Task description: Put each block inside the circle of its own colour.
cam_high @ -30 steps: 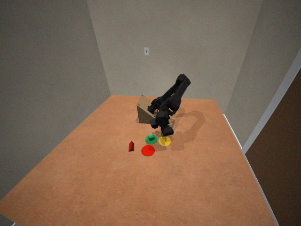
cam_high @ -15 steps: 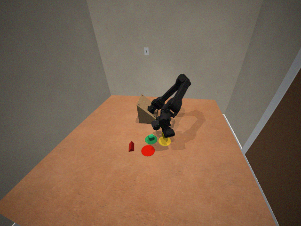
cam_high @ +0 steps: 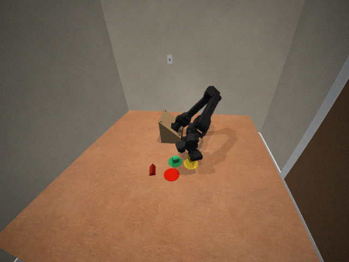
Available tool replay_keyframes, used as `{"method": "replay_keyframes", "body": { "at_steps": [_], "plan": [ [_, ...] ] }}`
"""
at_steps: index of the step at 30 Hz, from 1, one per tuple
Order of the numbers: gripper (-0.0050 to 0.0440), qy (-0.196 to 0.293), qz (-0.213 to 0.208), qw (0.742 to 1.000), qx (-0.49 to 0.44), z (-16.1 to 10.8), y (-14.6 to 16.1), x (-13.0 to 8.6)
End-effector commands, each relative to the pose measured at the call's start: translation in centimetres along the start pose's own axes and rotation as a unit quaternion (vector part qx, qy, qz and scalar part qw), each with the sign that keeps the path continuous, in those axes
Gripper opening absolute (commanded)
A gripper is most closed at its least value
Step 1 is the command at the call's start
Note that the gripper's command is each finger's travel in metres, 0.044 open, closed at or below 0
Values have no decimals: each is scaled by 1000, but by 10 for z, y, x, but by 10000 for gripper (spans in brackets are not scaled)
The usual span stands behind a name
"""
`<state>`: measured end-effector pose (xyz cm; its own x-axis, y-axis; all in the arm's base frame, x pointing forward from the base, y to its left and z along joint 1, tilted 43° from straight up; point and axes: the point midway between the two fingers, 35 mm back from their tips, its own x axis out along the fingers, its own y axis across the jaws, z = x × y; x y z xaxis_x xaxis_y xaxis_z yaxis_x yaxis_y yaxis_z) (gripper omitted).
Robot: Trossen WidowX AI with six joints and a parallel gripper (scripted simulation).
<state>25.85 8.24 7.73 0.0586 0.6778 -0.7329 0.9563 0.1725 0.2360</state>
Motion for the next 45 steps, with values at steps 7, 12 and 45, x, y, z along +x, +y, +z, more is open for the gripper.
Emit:
{"method": "replay_keyframes", "body": {
  "at_steps": [7,12,45],
  "plan": [
    [105,-1,3,1000,-1,0,2,6],
    [105,-1,2,1000,0,0,2,11],
    [195,-1,4,1000,-6,-1,4,27]
  ]
}}
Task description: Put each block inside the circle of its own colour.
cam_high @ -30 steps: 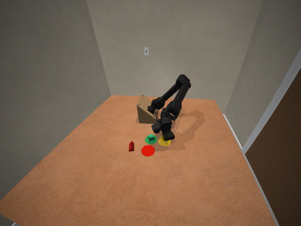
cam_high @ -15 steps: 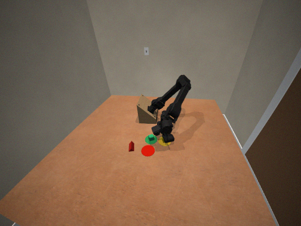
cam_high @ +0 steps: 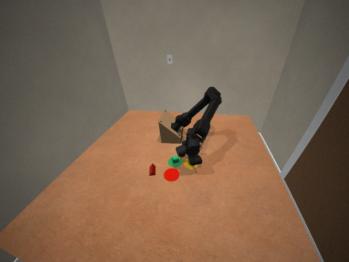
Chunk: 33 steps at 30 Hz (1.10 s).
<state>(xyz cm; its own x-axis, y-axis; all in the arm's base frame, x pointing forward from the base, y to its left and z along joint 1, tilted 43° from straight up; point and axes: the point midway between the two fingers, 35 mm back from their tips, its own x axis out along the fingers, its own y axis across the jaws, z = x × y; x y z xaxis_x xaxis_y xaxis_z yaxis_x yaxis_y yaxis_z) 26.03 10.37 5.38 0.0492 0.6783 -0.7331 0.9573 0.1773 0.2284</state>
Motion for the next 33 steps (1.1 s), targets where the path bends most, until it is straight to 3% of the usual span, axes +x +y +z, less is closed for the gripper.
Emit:
{"method": "replay_keyframes", "body": {
  "at_steps": [1,12,16,21,31,33],
  "plan": [
    [195,-2,9,1000,-7,-1,4,-4],
    [195,-2,9,1000,-7,-1,4,-4],
    [195,-6,15,1000,-13,-1,9,-14],
    [195,-23,33,999,-32,7,21,-67],
    [195,-13,15,1000,-12,1,7,-109],
    [195,-13,15,1000,-12,1,7,-109]
  ]
}}
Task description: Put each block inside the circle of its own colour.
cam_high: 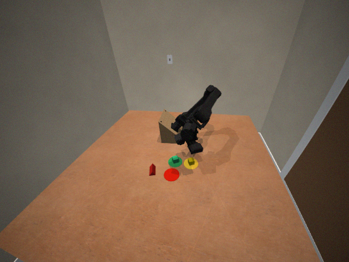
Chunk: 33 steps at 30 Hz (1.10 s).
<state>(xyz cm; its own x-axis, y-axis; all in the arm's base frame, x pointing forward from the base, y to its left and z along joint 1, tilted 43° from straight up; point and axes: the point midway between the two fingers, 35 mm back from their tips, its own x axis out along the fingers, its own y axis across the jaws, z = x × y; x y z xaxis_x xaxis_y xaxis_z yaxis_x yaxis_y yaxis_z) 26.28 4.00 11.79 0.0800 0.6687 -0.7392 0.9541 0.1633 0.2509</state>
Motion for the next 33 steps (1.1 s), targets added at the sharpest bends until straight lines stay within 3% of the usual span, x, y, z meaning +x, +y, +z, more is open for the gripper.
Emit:
{"method": "replay_keyframes", "body": {
  "at_steps": [1,33],
  "plan": [
    [195,0,-1,1000,-6,-5,0,-21],
    [195,4,-3,1000,-2,-6,-2,-21]
  ]
}}
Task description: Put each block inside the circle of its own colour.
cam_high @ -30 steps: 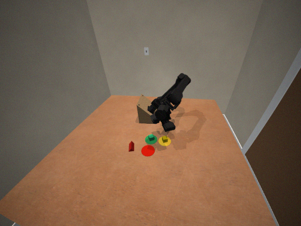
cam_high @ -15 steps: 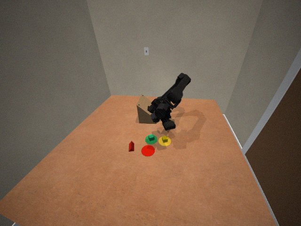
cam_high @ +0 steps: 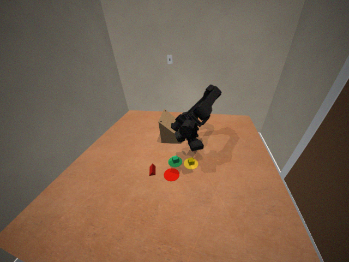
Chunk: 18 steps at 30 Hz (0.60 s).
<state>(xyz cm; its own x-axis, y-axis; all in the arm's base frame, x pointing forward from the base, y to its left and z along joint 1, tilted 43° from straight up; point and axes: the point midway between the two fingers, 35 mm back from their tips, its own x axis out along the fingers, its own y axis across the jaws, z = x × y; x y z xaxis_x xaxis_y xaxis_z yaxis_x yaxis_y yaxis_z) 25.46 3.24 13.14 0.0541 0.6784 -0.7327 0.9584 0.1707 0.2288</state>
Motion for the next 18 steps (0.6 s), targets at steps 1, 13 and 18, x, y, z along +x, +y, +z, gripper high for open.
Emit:
{"method": "replay_keyframes", "body": {
  "at_steps": [1,13,18],
  "plan": [
    [195,-6,8,1000,-7,-1,3,-5],
    [387,-13,7,1000,2,39,18,-10],
    [400,-17,7,1000,13,82,25,-14]
  ]
}}
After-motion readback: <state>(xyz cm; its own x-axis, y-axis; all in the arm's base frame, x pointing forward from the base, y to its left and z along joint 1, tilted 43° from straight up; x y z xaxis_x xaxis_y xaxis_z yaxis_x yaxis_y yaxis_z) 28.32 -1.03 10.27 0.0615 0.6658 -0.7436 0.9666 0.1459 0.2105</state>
